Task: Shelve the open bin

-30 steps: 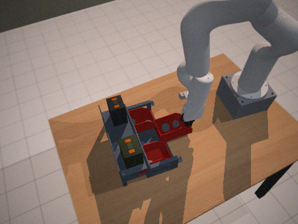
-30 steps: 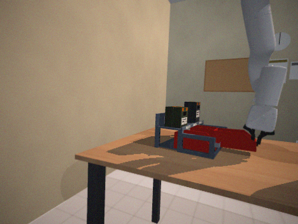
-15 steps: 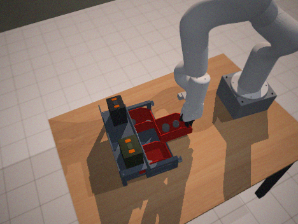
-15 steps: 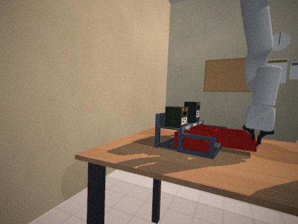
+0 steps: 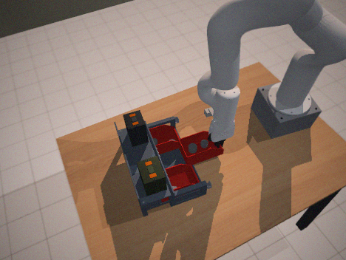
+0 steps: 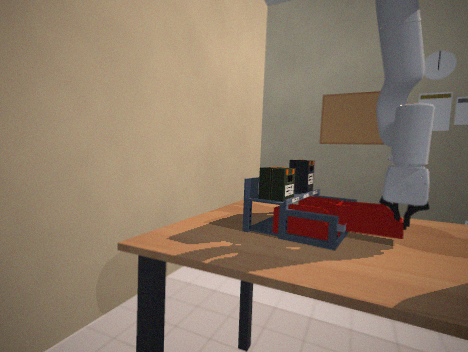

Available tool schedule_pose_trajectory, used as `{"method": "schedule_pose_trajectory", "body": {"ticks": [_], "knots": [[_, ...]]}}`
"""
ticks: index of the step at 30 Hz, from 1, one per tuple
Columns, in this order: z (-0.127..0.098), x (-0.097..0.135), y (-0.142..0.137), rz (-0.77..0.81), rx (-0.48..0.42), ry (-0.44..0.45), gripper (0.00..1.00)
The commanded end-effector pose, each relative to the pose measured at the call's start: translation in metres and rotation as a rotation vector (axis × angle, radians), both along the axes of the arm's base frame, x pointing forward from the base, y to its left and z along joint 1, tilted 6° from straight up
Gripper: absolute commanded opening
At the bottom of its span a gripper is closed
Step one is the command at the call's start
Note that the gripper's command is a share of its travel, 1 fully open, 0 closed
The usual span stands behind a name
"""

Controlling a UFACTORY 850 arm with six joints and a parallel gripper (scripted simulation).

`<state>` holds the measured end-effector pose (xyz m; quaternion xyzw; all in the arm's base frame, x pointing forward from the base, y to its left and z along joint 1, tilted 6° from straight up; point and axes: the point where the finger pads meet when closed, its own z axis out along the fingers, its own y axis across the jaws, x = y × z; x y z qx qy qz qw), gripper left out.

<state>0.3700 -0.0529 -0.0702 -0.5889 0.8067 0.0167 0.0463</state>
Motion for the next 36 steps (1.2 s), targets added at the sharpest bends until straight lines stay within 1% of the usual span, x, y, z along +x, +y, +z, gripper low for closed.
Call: {"method": "schedule_pose_trajectory", "body": {"ticks": [1, 5, 17, 22, 34, 36], "knots": [[0.000, 0.001, 0.000, 0.000, 0.001, 0.003, 0.00], [0.000, 0.001, 0.000, 0.002, 0.008, 0.020, 0.00], [0.000, 0.001, 0.000, 0.002, 0.008, 0.020, 0.00], [0.000, 0.010, -0.003, 0.002, 0.008, 0.020, 0.00], [0.000, 0.010, -0.003, 0.002, 0.008, 0.020, 0.00], [0.000, 0.014, -0.004, 0.002, 0.008, 0.020, 0.00]]}}
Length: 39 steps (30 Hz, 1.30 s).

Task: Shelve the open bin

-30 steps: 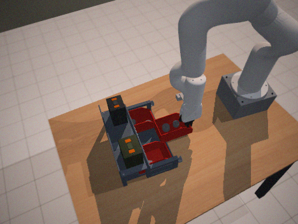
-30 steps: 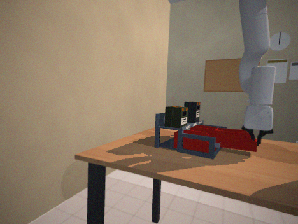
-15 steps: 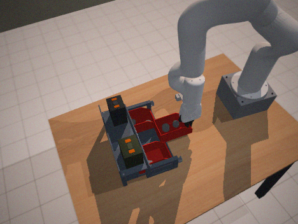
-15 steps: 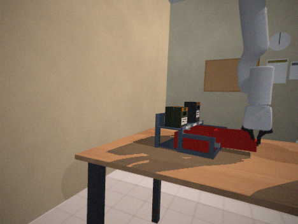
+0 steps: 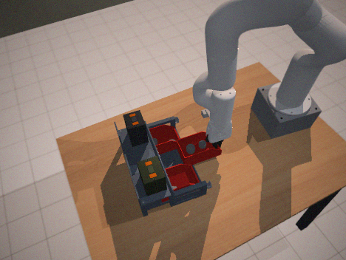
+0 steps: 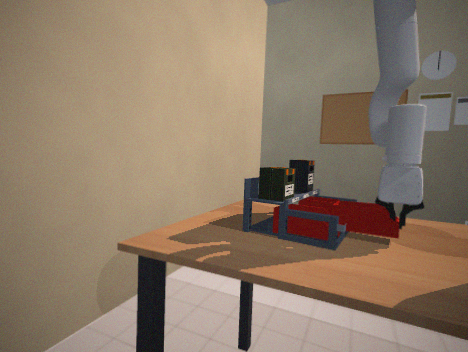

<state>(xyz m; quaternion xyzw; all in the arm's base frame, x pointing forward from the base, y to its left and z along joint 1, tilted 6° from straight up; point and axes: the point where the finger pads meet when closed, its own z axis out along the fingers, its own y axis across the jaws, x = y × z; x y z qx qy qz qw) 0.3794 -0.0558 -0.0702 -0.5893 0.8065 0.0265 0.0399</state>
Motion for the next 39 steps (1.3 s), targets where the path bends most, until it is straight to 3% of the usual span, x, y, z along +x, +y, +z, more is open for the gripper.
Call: {"method": "schedule_pose_trajectory", "body": {"ticks": [1, 39], "knots": [[0.000, 0.006, -0.002, 0.000, 0.000, -0.002, 0.00], [0.001, 0.029, -0.009, 0.000, 0.000, -0.002, 0.00]]}}
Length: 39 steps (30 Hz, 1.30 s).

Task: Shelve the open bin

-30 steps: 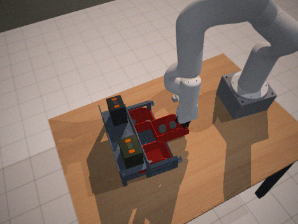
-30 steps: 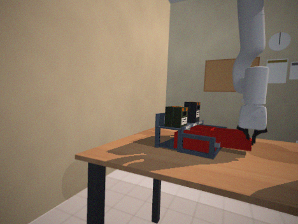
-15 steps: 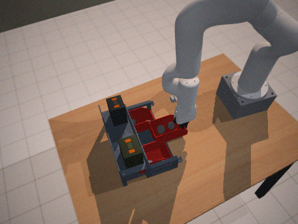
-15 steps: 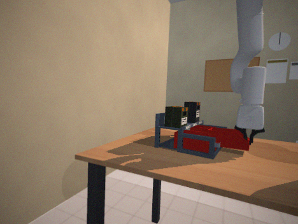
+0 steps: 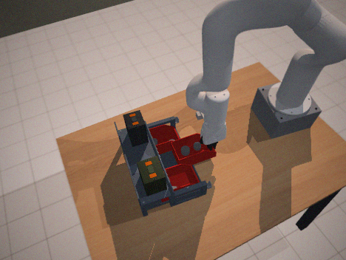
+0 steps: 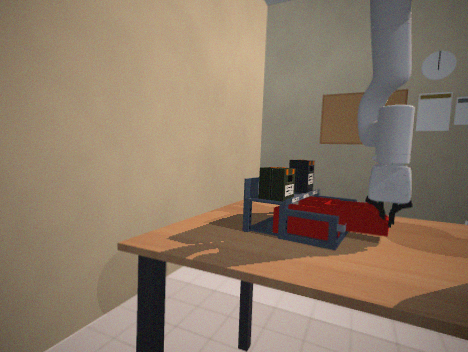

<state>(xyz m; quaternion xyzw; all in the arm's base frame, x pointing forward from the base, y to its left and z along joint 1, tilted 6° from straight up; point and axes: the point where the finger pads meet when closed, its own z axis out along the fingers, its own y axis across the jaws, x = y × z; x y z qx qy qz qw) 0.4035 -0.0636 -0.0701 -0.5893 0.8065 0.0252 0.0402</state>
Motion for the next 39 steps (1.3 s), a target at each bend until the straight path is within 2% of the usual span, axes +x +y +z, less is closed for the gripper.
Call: {"method": "schedule_pose_trajectory", "body": {"ticks": [1, 39], "knots": [[0.000, 0.005, -0.001, 0.000, 0.002, 0.000, 0.00], [0.000, 0.023, -0.007, 0.000, 0.002, 0.000, 0.00]]}}
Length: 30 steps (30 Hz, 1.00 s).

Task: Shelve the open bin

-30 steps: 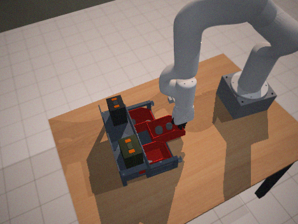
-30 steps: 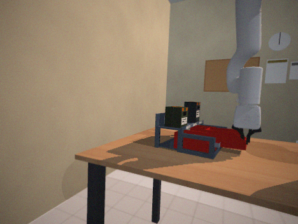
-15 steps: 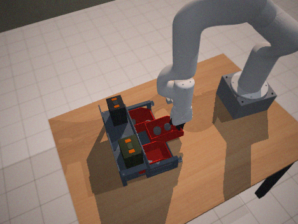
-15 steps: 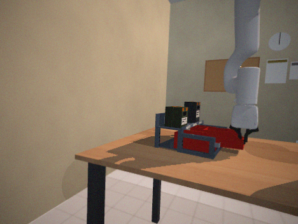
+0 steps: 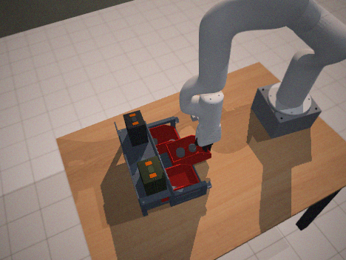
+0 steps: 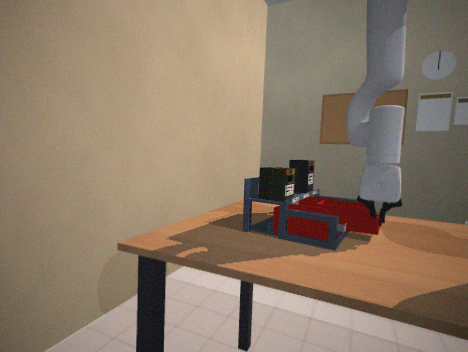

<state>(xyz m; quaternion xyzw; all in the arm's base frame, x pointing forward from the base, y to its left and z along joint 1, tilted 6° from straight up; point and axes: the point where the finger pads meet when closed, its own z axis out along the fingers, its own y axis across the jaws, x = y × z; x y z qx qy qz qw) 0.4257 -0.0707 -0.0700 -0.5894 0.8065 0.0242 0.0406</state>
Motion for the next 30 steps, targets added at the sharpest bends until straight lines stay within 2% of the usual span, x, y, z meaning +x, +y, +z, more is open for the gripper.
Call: {"method": "schedule_pose_trajectory", "body": {"ticks": [1, 30], "knots": [[0.000, 0.001, 0.000, 0.000, 0.003, 0.002, 0.00], [0.001, 0.020, -0.006, 0.000, 0.003, 0.002, 0.00]]}}
